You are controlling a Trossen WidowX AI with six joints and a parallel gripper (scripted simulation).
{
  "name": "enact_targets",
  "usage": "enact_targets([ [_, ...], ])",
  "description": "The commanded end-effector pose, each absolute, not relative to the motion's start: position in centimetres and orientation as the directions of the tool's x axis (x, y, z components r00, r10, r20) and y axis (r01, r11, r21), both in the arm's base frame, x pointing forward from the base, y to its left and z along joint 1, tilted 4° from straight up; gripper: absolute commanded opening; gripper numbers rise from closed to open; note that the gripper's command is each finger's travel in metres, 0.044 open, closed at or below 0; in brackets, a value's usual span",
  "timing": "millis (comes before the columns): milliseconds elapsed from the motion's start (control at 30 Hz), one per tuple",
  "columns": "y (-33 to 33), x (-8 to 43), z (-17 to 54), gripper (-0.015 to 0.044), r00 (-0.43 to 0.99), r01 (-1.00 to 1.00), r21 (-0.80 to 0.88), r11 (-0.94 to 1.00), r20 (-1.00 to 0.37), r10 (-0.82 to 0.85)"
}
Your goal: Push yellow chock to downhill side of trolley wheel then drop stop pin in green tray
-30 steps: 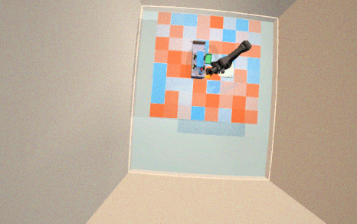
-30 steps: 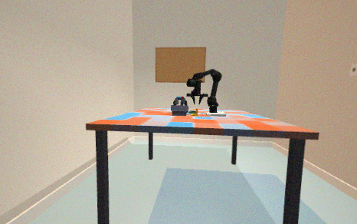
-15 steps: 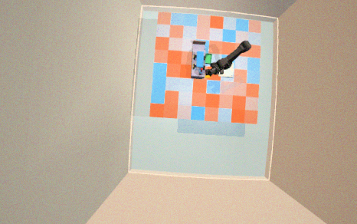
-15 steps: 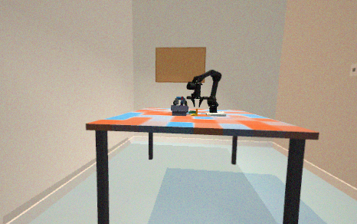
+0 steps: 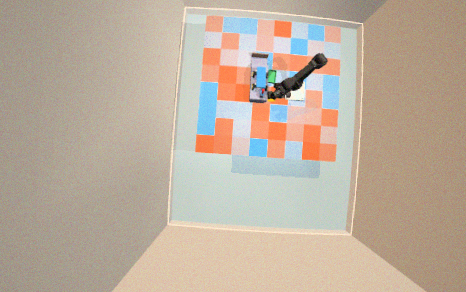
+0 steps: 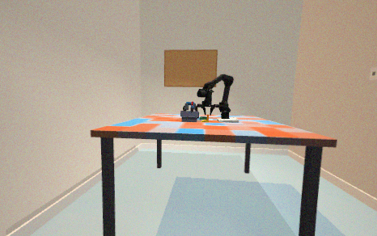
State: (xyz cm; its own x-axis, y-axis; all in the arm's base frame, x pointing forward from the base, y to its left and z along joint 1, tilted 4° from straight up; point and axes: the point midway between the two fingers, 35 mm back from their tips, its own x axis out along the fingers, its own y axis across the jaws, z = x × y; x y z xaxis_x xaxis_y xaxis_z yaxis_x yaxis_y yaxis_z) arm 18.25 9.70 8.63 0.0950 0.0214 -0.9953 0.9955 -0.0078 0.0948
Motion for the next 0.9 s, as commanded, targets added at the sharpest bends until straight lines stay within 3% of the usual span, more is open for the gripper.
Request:
enact_targets([
  [0, 9.6, 18.3, 8.3, 0.019, 0.094, 0.996, 0.094, -0.005, -0.995, 0.018],
  [667, 9.7, 18.5, 5.8, 0.019, 0.094, 0.996, 0.094, -0.005, -0.995, 0.018],
  [867, 9.7, 18.5, 6.1, 0.0052, 0.095, 0.995, 0.095, -0.009, -0.995, 0.021],
])
